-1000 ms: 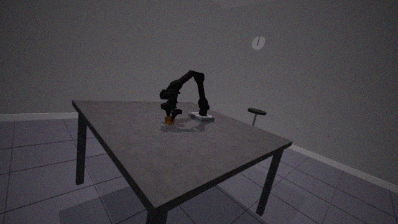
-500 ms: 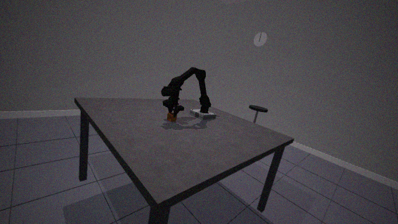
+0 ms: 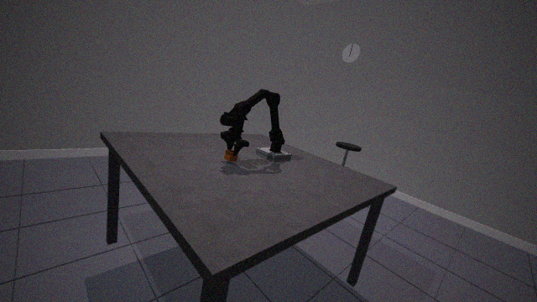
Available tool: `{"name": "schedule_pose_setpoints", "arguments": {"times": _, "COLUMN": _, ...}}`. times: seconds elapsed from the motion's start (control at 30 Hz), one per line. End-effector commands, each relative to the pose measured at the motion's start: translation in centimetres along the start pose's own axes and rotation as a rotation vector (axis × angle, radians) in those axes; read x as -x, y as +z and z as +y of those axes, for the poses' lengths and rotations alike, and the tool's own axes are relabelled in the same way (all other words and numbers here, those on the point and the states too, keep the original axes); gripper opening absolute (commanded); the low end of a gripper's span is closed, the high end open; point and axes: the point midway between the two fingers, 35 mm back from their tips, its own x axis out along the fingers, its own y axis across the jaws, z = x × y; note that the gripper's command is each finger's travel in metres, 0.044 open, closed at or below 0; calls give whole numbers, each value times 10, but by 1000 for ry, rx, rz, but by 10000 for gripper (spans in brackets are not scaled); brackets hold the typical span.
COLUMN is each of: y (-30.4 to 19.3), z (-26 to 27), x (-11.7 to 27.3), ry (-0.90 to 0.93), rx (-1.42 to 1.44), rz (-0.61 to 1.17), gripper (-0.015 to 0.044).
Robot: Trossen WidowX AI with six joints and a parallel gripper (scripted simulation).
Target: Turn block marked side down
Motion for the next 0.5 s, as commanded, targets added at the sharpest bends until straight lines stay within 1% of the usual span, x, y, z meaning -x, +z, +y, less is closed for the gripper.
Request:
{"name": "schedule_pose_setpoints", "arguments": {"times": 0.0, "y": 2, "z": 0, "x": 3, "ry": -4, "rx": -1, "rz": -61, "gripper": 0}}
{"name": "schedule_pose_setpoints", "arguments": {"times": 0.47, "y": 1, "z": 0, "x": 0, "ry": -4, "rx": 0, "rz": -269, "gripper": 0}}
